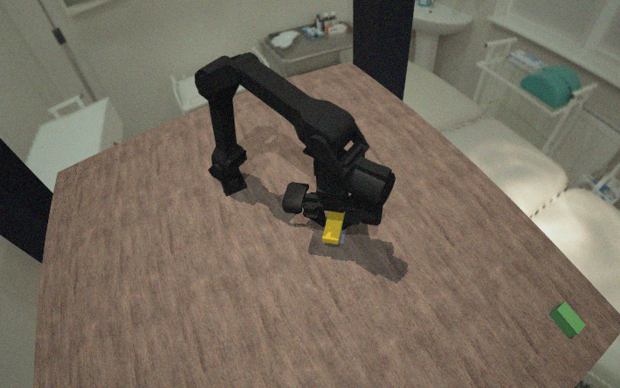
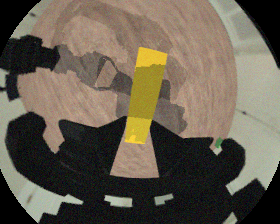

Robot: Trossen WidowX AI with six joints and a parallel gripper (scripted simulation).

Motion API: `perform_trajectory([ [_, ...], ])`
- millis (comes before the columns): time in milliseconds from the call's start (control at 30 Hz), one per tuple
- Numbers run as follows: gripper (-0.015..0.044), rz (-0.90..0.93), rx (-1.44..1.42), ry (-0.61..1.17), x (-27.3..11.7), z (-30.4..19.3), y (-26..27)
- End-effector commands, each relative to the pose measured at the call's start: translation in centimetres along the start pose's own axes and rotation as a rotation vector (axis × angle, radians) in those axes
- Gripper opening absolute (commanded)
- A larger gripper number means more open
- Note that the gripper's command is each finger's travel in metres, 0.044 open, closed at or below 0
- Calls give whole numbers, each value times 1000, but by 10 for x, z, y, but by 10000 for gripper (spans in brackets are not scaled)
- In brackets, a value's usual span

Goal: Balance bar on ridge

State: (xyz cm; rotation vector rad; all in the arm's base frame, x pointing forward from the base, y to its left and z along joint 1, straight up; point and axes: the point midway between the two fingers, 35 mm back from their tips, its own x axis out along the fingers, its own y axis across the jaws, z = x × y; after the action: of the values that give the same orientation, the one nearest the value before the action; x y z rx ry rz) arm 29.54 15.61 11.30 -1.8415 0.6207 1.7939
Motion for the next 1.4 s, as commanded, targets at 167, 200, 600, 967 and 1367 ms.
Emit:
perform_trajectory([
  [167, 185, 0, 0, 0, 0, 0, 0],
  [200, 211, 0, 0, 0, 0, 0, 0],
  [600, 440, 0, 0, 0, -2, 0, 0],
  [967, 440, -4, 0, 2, -100, 0, 0],
  [1367, 440, -4, 0, 2, -100, 0, 0],
])
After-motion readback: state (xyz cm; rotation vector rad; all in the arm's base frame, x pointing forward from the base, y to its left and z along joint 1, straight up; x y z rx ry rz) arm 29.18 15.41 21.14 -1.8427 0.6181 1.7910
